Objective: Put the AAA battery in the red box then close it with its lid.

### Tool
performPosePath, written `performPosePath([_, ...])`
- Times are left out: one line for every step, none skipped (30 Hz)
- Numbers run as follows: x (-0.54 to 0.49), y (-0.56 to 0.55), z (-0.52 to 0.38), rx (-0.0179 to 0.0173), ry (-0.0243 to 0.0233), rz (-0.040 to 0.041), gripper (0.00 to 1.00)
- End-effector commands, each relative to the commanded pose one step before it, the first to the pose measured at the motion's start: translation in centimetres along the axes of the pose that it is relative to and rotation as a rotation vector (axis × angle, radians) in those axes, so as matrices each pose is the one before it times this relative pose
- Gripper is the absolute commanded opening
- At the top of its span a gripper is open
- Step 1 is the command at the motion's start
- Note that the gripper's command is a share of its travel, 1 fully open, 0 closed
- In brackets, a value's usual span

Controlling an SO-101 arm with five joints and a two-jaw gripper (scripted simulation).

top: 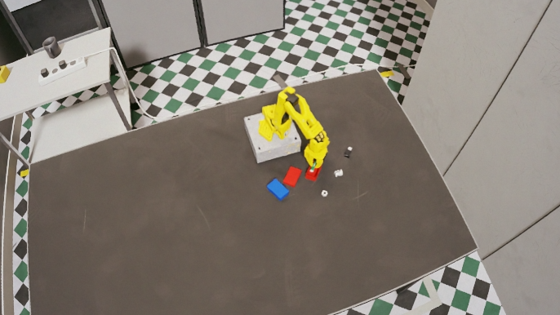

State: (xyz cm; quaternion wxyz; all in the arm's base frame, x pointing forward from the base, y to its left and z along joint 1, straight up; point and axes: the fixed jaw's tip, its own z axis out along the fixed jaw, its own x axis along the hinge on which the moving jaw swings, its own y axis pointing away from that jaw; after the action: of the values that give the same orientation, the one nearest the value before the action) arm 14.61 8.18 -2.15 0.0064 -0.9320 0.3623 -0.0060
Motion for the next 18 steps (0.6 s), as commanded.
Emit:
performPosePath([-0.297, 0.331, 0.4232, -0.01699, -0.00674, -0.0014, 0.03])
performPosePath([0.0, 0.001, 0.0372, 0.0, 0.0, 0.0, 0.03])
performPosePath([0.0, 0.001, 0.0336, 0.0, 0.0, 0.0, 0.03])
performPosePath([0.0, 0.001, 0.0294, 0.0, 0.0, 0.0, 0.03])
performPosePath([0.0, 0.001, 0.0258, 0.0, 0.0, 0.0, 0.03])
performPosePath([0.0, 0.001, 0.0216, 0.0, 0.0, 0.0, 0.03])
performPosePath([-0.001, 0.0, 0.018, 0.0, 0.0, 0.0, 0.03])
performPosePath([0.0, 0.001, 0.0144, 0.0, 0.0, 0.0, 0.03])
performPosePath([0.0, 0.0, 0.0102, 0.0, 0.0, 0.0, 0.03])
performPosePath([-0.001, 0.0, 0.0078, 0.0, 0.0, 0.0, 0.03])
performPosePath([0.0, 0.0, 0.0048, 0.0, 0.0, 0.0, 0.03])
performPosePath([0.0, 0.001, 0.0024, 0.0, 0.0, 0.0, 0.03])
performPosePath([0.0, 0.0, 0.0012, 0.0, 0.0, 0.0, 0.03])
performPosePath([0.0, 0.0, 0.0, 0.0, 0.0, 0.0, 0.03])
performPosePath([0.0, 0.0, 0.0, 0.0, 0.0, 0.0, 0.03])
performPosePath([0.0, 0.0, 0.0, 0.0, 0.0, 0.0, 0.03])
performPosePath([0.0, 0.0, 0.0003, 0.00002, -0.00001, 0.0, 0.03])
performPosePath([0.0, 0.0, 0.0012, 0.0, 0.0, 0.0, 0.03])
